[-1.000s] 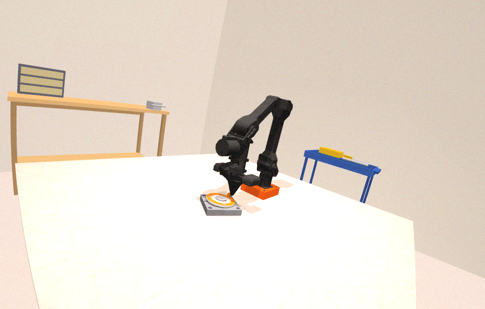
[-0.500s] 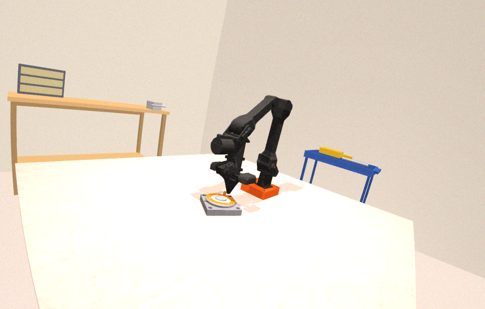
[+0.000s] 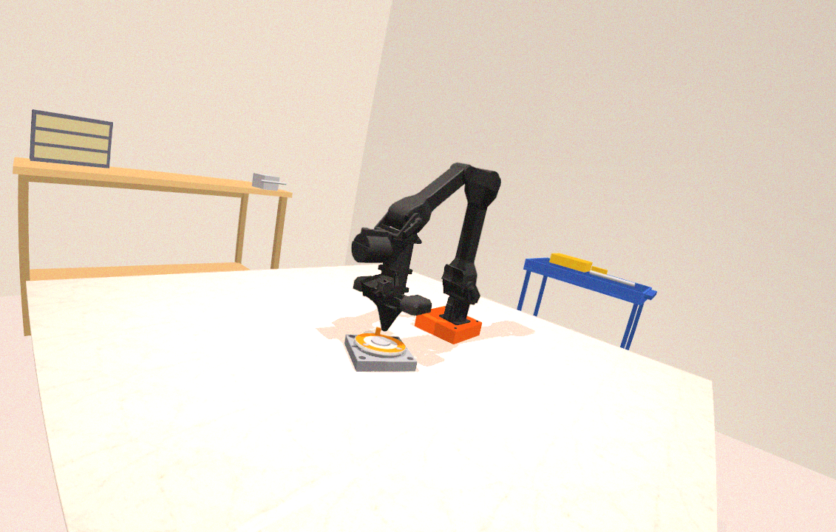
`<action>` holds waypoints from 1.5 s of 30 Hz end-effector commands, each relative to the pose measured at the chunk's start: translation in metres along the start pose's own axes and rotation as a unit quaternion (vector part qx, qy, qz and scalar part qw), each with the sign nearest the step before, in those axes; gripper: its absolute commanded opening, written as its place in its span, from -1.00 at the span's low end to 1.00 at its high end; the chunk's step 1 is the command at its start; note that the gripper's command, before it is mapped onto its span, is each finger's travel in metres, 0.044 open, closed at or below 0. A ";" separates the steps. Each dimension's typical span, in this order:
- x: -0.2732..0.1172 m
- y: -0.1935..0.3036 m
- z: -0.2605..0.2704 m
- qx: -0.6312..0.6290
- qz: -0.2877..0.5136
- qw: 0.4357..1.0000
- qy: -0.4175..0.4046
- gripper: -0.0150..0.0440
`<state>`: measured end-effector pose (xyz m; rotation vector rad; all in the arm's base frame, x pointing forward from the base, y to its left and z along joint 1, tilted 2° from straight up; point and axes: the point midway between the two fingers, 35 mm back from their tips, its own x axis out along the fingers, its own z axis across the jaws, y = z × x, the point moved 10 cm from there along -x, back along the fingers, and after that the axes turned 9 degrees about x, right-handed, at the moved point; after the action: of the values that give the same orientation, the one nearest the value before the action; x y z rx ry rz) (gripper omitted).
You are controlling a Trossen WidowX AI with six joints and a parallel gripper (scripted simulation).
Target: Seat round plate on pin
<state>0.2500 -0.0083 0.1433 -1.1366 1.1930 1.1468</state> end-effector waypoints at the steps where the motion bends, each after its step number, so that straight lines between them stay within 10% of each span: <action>1: 0.001 -0.006 -0.004 -0.001 0.000 1.000 0.003 -0.49; 45: -0.004 -0.060 -0.007 -0.001 -0.002 1.000 0.003 -0.49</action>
<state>0.3051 -0.0222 0.1497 -1.1467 1.1875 1.1429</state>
